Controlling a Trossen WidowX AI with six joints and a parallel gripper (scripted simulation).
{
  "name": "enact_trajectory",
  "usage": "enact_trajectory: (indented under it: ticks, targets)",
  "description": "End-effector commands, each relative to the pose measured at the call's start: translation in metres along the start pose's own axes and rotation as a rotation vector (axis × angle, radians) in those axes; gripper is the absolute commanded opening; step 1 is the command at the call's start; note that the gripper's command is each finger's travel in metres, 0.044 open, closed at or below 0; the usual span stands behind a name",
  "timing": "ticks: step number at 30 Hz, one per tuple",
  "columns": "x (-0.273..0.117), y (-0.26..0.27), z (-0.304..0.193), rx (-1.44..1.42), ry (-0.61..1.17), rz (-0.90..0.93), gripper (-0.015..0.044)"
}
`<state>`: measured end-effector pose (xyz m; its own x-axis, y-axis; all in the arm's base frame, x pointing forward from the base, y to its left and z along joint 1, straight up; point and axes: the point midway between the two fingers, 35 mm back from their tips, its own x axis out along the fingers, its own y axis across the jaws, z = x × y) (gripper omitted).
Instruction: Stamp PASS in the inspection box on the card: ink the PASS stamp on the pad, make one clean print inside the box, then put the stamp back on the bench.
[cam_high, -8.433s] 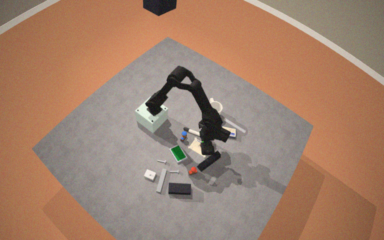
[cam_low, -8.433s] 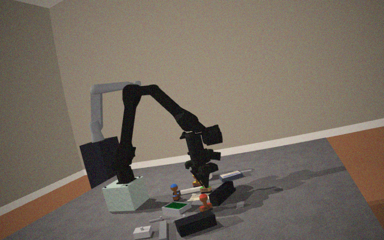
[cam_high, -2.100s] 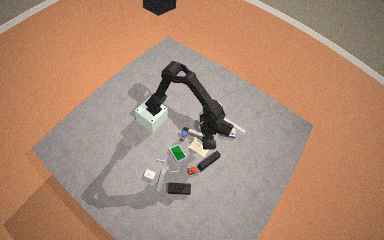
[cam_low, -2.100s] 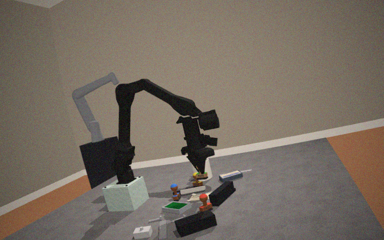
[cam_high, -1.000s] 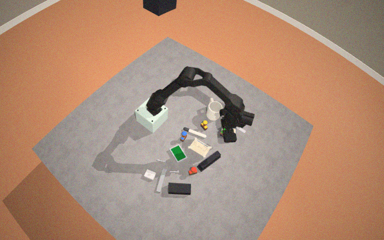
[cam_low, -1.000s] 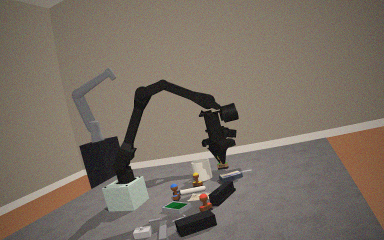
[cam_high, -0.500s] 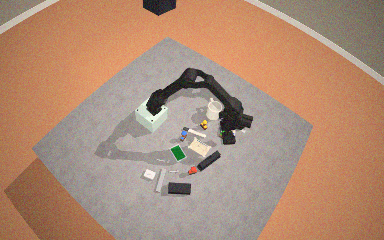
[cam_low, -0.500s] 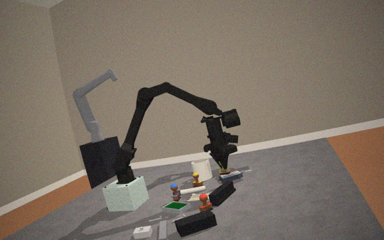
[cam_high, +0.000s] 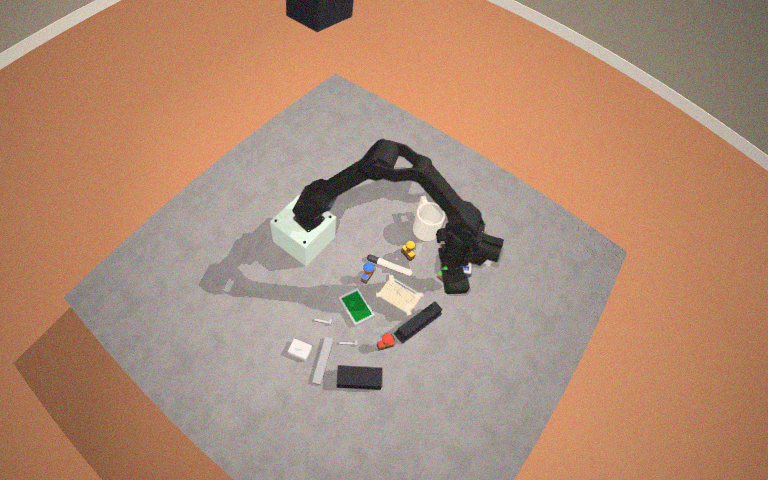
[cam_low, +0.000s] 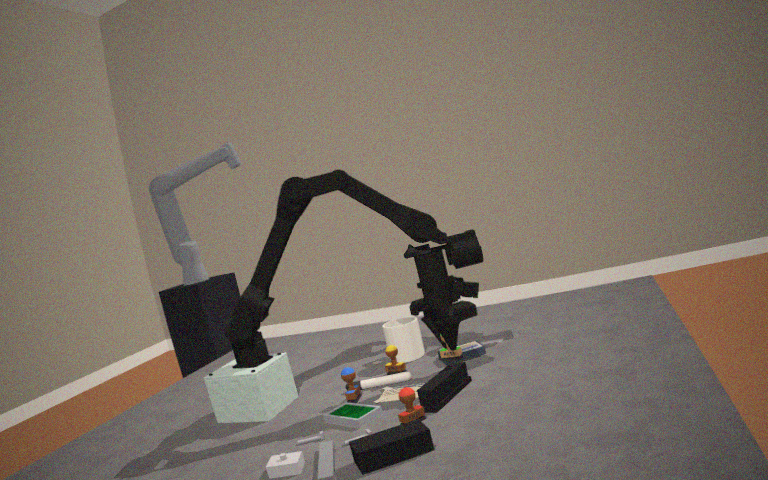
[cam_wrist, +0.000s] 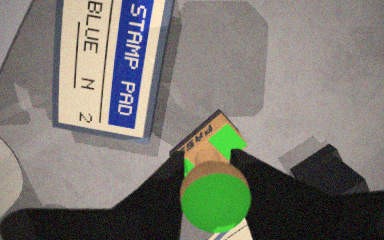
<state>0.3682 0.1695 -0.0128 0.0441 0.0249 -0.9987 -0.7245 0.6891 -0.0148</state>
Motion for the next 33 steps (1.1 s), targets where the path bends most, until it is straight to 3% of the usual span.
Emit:
enact_trajectory:
  ticks: [1,12,22,25,33]
  targets:
    - [0.011,0.001,-0.003,0.003,0.01,0.005,0.0]
    - [0.018,0.001,-0.003,0.003,0.01,0.005,0.0]
    - [0.015,0.001,-0.002,0.0,0.006,0.002,0.0259]
    - [0.012,0.001,-0.002,0.0,0.006,0.002,0.0259]
    - [-0.098,0.001,0.0,0.003,0.01,0.005,0.0259]
